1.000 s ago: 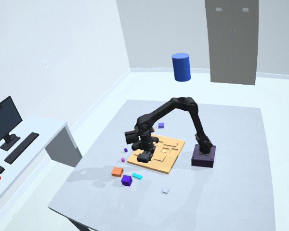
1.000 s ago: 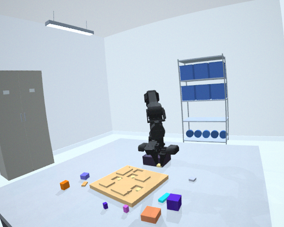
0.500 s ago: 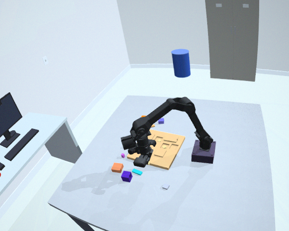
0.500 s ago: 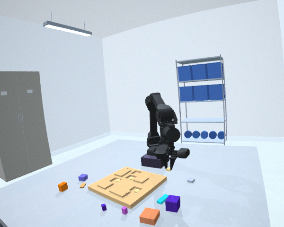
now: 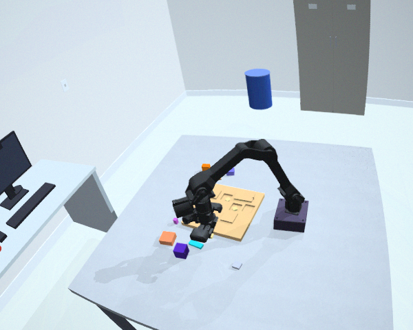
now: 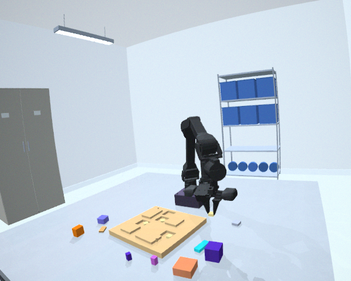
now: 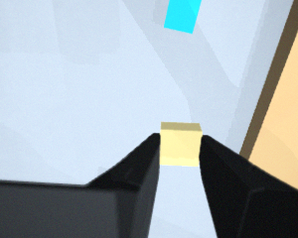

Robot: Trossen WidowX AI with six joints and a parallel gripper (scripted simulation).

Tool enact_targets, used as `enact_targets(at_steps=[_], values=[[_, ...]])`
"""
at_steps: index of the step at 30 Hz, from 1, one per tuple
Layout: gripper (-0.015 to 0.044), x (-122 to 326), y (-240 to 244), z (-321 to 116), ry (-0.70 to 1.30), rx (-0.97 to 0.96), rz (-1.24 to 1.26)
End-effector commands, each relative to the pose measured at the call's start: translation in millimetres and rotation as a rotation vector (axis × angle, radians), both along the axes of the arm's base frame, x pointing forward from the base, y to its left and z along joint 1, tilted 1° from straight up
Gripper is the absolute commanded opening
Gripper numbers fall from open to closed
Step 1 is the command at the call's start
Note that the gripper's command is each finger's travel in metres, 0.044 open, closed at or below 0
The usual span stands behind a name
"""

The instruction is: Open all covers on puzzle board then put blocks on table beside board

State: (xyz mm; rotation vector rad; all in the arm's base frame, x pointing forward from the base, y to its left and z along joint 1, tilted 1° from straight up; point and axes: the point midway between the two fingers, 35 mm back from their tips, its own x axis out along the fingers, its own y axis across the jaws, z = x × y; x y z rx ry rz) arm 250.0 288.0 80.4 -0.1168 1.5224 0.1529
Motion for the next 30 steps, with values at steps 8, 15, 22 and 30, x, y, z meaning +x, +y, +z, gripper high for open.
enact_targets(at_steps=[8, 15, 22, 30], values=[[0.0080, 1, 0, -22, 0.006, -0.011, -0.004], [0.0080, 2, 1, -33, 0.006, -0.011, -0.004], [0.0080, 2, 1, -45, 0.006, -0.011, -0.004], [0.0080, 2, 1, -58, 0.006, -0.011, -0.004]])
